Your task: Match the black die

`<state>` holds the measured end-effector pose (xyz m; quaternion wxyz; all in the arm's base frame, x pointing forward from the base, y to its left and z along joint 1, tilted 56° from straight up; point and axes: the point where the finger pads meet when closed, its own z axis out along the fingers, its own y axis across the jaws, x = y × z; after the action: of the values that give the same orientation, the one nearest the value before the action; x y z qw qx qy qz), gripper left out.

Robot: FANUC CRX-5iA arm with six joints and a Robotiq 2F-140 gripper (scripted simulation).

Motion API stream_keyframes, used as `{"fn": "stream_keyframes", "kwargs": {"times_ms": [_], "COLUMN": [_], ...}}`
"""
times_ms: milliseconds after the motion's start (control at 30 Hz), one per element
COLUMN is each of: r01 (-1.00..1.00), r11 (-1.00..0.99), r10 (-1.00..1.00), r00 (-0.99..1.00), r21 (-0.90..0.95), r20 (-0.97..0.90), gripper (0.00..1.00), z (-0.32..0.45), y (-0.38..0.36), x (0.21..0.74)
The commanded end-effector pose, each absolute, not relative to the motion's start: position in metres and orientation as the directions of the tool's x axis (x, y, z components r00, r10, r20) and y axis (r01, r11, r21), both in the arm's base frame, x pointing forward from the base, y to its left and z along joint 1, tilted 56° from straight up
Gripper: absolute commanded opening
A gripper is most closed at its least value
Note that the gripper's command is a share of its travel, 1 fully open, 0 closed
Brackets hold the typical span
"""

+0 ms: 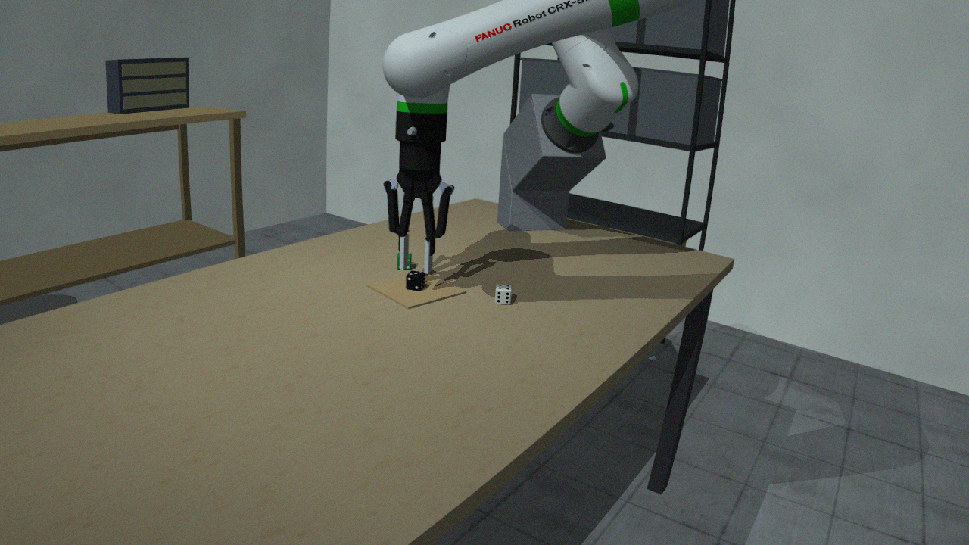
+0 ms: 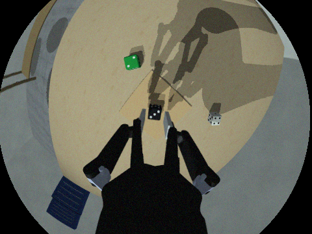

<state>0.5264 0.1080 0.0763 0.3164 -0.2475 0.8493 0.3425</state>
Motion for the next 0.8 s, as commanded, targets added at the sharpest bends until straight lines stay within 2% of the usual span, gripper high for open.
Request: {"fn": "stream_keyframes", "kwargs": {"times_ms": [0, 767], "r01": [-0.637, -0.637], "r11": [0.643, 0.643], "r10": [-0.204, -0.204], "r00": [-0.677, -0.677], "r21": [0.425, 0.425], "r20": [-0.707, -0.707], "gripper": [0.28, 0.28], "z": [0.075, 0.058], "y": [0.11, 0.132], "x": [0.528, 0.539]}}
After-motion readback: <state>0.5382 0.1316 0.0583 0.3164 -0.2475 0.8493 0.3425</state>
